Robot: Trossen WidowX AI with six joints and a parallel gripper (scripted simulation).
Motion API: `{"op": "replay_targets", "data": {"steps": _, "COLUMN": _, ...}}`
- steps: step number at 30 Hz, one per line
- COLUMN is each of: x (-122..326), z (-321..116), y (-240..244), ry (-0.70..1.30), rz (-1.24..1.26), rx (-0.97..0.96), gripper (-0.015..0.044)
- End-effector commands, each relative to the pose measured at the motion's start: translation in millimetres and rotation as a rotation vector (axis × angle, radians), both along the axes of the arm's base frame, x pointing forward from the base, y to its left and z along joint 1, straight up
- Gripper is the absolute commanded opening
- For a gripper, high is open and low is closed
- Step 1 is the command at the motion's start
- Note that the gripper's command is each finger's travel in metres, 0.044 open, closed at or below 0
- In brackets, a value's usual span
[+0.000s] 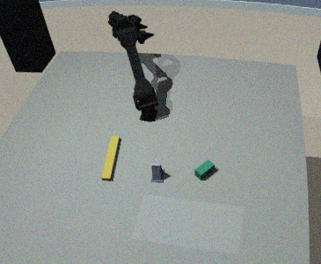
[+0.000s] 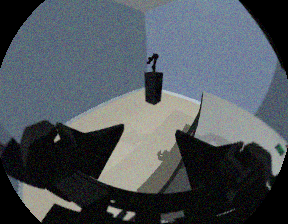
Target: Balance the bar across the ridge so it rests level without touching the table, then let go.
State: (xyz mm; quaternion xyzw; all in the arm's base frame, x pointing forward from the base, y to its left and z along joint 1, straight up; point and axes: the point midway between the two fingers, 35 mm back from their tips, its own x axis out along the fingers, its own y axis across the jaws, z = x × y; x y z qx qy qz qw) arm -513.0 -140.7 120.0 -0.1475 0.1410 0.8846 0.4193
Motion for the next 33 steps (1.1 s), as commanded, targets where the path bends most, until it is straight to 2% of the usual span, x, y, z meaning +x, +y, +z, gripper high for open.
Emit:
{"op": "replay_targets", "data": {"steps": 1, "x": 0.5, "z": 0.1, "y": -1.1, "ry": -0.002, "rz": 0.004, "rx": 0.001, "gripper": 0.0374}}
{"op": "replay_targets", "data": {"steps": 3, "x": 4.5, "z": 0.9, "y": -9.8, "ry": -0.021, "rz": 0.032, "rx": 0.006, "gripper": 0.0321}}
{"op": "replay_targets", "data": {"steps": 4, "x": 7.7, "z": 1.5, "y": -16.3, "ry": -0.035, "rz": 0.053, "rx": 0.01, "gripper": 0.0315}}
{"op": "replay_targets", "data": {"steps": 19, "x": 68.7, "z": 6.3, "y": -110.8, "ry": -0.229, "rz": 0.386, "rx": 0.076, "gripper": 0.0315}}
{"op": "replay_targets", "data": {"steps": 33, "x": 150.0, "z": 9.3, "y": -186.1, "ry": -0.388, "rz": 0.713, "rx": 0.156, "gripper": 0.0315}}
